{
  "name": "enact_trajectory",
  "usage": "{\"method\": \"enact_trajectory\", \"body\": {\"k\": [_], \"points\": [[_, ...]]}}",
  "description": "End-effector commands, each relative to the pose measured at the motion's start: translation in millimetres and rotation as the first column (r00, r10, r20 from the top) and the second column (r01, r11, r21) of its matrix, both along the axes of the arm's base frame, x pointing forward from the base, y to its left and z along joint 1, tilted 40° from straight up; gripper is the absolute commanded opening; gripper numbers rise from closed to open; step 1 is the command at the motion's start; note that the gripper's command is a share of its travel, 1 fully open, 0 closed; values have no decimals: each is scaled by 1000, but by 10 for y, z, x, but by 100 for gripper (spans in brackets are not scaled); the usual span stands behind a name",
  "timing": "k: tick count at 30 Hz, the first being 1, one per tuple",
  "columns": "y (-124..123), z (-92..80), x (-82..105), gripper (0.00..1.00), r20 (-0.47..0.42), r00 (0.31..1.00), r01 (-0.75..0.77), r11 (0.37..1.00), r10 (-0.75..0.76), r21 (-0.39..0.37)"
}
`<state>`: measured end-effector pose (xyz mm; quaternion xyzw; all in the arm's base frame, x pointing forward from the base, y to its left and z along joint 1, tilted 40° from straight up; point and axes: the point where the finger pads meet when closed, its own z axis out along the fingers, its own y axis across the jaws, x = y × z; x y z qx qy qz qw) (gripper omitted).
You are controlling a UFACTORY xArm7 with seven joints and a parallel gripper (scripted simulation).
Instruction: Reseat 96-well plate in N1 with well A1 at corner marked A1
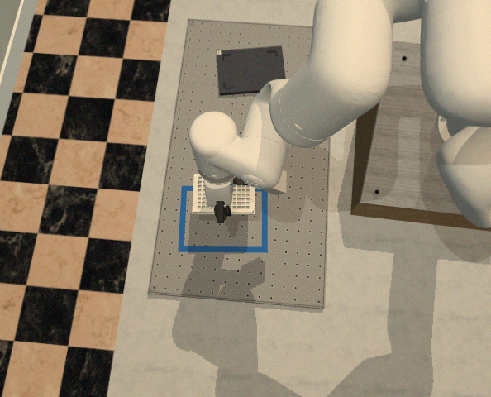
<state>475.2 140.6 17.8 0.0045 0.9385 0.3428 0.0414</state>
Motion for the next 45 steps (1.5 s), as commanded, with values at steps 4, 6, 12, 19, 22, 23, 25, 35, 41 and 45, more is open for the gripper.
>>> {"method": "enact_trajectory", "body": {"k": [4,6,12,19,22,23,25,35,41,45], "points": [[185,169,51,0,2,1000,3,1000,-3,-2],[205,186,54,0,2,1000,3,1000,-3,-1],[205,185,54,0,2,1000,3,1000,-3,-1],[205,185,55,0,2,1000,3,1000,-3,-1],[205,186,55,0,2,1000,3,1000,-3,-1],[205,186,55,0,2,1000,3,1000,-3,-1],[205,185,54,0,2,1000,3,1000,-3,-1],[205,185,54,0,2,1000,3,1000,-3,-1],[205,185,54,0,2,1000,3,1000,-3,-1],[227,160,57,0,2,1000,3,1000,-3,-2]]}}
